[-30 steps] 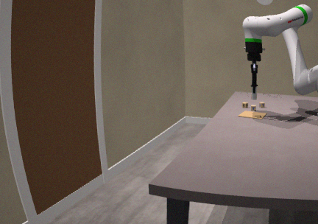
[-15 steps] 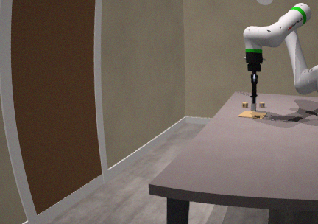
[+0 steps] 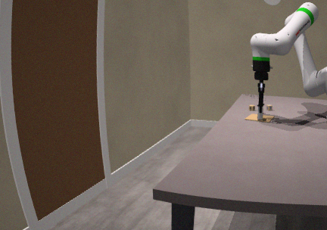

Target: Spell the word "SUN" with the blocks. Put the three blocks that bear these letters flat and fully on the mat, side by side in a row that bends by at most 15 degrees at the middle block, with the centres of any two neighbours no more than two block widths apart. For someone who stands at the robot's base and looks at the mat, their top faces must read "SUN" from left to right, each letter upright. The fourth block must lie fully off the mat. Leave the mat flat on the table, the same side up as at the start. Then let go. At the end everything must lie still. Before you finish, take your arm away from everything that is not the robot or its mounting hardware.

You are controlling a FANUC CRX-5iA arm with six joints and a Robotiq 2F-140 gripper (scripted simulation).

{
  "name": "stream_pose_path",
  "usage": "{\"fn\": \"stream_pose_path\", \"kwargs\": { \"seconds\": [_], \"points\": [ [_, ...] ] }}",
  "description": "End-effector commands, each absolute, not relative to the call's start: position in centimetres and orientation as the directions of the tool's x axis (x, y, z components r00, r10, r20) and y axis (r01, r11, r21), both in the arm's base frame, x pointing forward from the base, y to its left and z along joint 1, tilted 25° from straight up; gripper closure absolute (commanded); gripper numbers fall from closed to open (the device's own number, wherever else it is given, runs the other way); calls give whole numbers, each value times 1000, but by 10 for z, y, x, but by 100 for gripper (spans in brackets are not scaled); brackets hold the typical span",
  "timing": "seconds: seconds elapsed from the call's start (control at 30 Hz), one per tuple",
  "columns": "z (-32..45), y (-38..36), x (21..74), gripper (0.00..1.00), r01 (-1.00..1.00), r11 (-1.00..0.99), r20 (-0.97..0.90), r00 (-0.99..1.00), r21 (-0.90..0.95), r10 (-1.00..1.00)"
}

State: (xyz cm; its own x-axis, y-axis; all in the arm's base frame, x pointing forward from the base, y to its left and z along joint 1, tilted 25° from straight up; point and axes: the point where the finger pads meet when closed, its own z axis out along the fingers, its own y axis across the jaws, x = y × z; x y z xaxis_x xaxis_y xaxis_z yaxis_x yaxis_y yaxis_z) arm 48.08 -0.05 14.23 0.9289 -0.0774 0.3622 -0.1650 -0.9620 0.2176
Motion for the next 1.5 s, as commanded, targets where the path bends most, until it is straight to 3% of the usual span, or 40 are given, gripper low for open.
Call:
{"fn": "stream_pose_path", "kwargs": {
  "seconds": [0.0, 1.47],
  "points": [
    [142, 0, 481, 84, -165, -962, 363, 929, 218, -77],
    [139, -1, 482, 84, -165, -962, 363, 929, 218, -77]
  ]
}}
